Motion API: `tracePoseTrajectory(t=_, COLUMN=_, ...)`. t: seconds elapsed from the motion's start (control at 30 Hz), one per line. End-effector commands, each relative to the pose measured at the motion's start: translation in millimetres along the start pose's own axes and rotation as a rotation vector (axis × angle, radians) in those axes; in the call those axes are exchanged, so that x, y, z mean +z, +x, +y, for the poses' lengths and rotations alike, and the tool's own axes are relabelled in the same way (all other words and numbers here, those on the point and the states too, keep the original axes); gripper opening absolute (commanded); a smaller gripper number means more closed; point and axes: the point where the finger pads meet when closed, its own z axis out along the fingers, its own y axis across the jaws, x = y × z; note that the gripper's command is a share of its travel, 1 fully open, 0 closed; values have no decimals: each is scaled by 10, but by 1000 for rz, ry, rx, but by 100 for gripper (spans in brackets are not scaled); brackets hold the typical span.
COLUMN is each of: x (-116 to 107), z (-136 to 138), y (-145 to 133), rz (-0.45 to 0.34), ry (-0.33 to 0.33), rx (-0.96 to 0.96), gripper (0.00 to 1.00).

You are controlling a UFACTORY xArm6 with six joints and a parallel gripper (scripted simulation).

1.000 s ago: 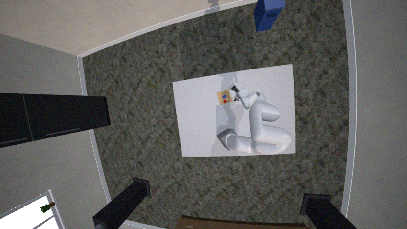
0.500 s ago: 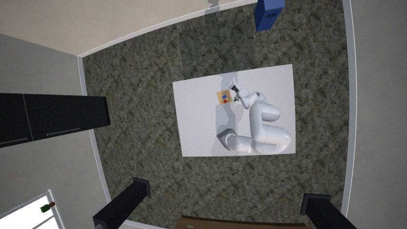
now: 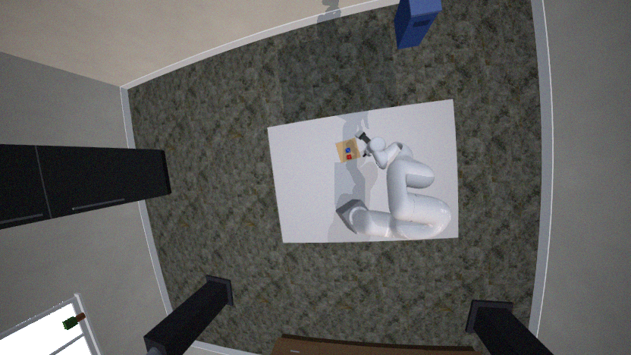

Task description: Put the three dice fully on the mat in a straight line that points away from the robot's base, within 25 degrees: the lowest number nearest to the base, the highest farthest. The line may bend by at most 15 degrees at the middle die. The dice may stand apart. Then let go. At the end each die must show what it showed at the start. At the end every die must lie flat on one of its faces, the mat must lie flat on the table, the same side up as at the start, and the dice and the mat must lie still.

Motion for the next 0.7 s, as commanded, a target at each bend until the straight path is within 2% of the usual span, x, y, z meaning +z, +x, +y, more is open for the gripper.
tracePoseTrajectory(t=0.0, x=-3, z=10, y=8, rz=2, ry=-2, rx=0, gripper=47)
tracePoseTrajectory(t=0.67, x=187, z=9, y=8, rz=2, ry=-3, rx=0, gripper=47)
